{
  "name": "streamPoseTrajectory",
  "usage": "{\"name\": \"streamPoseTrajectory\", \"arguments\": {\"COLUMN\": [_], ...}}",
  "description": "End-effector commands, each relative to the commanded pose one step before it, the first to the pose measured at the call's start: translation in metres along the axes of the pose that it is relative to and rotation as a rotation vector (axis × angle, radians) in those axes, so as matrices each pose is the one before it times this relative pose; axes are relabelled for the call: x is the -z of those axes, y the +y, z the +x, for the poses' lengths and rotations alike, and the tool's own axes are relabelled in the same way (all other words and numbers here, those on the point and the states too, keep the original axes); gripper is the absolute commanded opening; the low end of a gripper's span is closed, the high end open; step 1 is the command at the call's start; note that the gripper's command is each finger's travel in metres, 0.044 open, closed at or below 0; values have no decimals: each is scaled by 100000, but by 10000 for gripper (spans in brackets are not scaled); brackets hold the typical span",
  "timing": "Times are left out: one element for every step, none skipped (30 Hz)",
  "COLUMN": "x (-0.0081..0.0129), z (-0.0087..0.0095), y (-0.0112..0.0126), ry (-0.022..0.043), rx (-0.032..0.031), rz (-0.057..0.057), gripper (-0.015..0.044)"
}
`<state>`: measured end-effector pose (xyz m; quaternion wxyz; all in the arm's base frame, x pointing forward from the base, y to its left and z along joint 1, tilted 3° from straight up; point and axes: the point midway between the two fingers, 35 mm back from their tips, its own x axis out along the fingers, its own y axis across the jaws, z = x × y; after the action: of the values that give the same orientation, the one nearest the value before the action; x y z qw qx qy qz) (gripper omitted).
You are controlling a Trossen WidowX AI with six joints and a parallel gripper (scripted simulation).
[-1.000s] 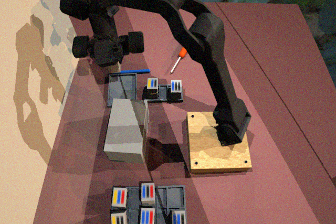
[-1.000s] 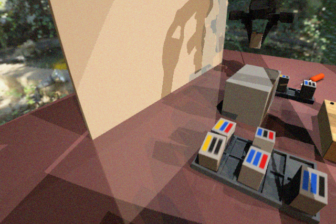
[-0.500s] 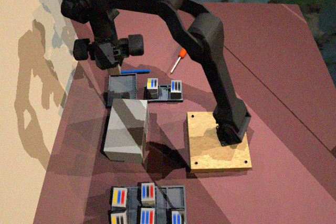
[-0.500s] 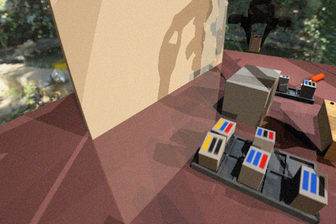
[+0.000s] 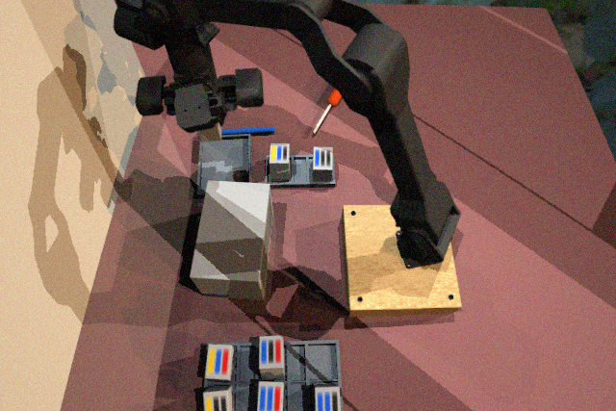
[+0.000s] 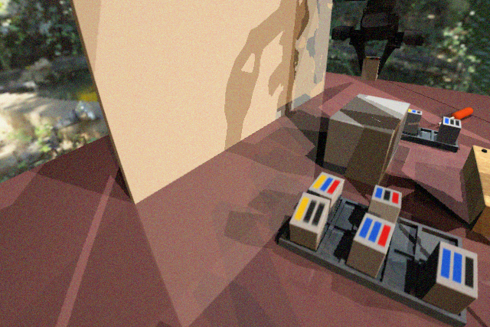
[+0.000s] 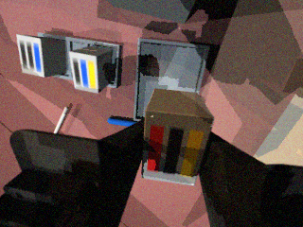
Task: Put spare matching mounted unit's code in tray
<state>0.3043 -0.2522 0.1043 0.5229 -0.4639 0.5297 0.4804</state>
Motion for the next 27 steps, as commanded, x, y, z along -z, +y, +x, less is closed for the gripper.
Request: {"name": "streamPoseTrajectory", "arguments": {"x": [91, 4, 4, 3, 3, 3, 3, 3, 3, 3, 3, 3, 2, 2, 2, 2, 2, 2, 2, 2, 1, 1, 1, 1, 1, 1, 1], "z": [310, 78, 78, 78, 78, 78, 78, 78, 78, 78, 78, 78, 78, 78, 78, 78, 78, 78, 78, 78, 78, 78, 78, 78, 78, 78, 78], "y": [-29, -6, -5, -5, -5, -5, -5, -5, -4, -4, -4, -4, -4, -3, -3, -3, -3, -3, -3, -2, -2, -2, -2, -2, -1, -1, -1], "ry": [437, 0, 0, 0, 0, 0, 0, 0, 0, 0, 0, 0, 0, 0, 0, 0, 0, 0, 0, 0, 0, 0, 0, 0, 0, 0, 0], "rx": [27, 0, 0, 0, 0, 0, 0, 0, 0, 0, 0, 0, 0, 0, 0, 0, 0, 0, 0, 0, 0, 0, 0, 0, 0, 0, 0], "rz": [-323, 0, 0, 0, 0, 0, 0, 0, 0, 0, 0, 0, 0, 0, 0, 0, 0, 0, 0, 0, 0, 0, 0, 0, 0, 0, 0], "gripper": [0, 0, 0, 0, 0, 0, 0, 0, 0, 0, 0, 0, 0, 0, 0, 0, 0, 0, 0, 0, 0, 0, 0, 0, 0, 0, 0]}}
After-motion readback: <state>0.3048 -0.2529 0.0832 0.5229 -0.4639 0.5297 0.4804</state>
